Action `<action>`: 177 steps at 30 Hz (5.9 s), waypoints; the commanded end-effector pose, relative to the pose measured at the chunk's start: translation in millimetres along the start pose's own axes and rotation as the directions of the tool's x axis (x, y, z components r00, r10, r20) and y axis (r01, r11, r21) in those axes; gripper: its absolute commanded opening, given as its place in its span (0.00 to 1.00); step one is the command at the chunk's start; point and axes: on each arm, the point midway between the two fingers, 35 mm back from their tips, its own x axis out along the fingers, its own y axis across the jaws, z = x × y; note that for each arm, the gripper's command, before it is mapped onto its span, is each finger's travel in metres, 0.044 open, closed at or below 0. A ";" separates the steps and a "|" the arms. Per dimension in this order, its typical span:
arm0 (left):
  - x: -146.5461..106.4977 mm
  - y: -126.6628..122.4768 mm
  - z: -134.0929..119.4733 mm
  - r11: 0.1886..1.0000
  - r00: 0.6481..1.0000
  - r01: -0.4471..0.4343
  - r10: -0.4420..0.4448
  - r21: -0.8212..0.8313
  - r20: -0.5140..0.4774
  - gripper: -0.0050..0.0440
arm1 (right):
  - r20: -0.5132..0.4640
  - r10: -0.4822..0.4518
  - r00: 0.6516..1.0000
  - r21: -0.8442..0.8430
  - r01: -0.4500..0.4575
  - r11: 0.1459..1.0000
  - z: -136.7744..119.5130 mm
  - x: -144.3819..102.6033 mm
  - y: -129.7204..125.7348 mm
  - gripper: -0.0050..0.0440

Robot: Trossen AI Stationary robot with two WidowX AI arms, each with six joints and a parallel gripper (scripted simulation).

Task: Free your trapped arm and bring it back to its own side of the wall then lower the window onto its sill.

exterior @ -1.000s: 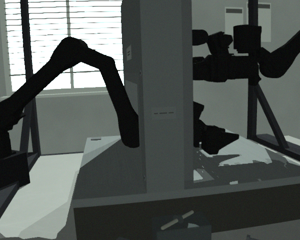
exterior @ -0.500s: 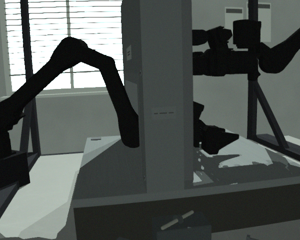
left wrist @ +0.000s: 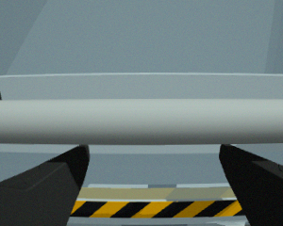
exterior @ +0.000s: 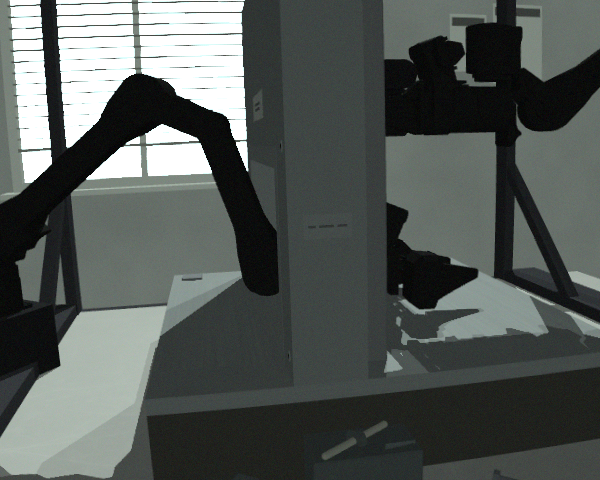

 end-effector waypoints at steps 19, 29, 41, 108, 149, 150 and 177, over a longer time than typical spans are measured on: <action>-3.8 2.5 50.5 1.000 0.998 -0.001 0.002 -0.015 0.059 0.92 | 0.079 -0.003 0.997 -0.017 0.004 1.000 38.6 4.2 -2.7 0.92; -5.2 2.6 90.2 1.000 0.994 0.003 0.000 -0.029 0.113 0.92 | 0.079 -0.003 0.997 -0.017 0.004 1.000 38.6 4.2 -2.7 0.92; -6.7 3.1 113.3 0.999 0.984 0.007 0.001 -0.042 0.176 0.92 | 0.079 -0.003 0.997 -0.017 0.004 1.000 38.6 4.2 -2.7 0.92; -6.5 2.4 140.2 0.998 0.978 0.017 -0.005 -0.054 0.209 0.92 | 0.071 -0.003 0.997 -0.015 0.004 1.000 34.2 4.2 -2.5 0.92; -8.0 2.5 153.4 0.998 0.978 0.017 -0.006 -0.054 0.209 0.92 | 0.059 -0.001 0.998 -0.015 0.002 1.000 27.0 -51.1 -2.5 0.92; -8.1 2.6 153.9 0.998 0.978 0.017 -0.006 -0.054 0.209 0.92 | 0.059 -0.001 0.998 -0.016 0.002 1.000 26.9 -53.7 -2.4 0.92; -9.4 2.9 169.1 0.998 0.978 0.017 -0.006 -0.054 0.209 0.92 | 0.040 -0.001 0.999 -0.016 0.001 1.000 10.8 -98.3 -2.2 0.92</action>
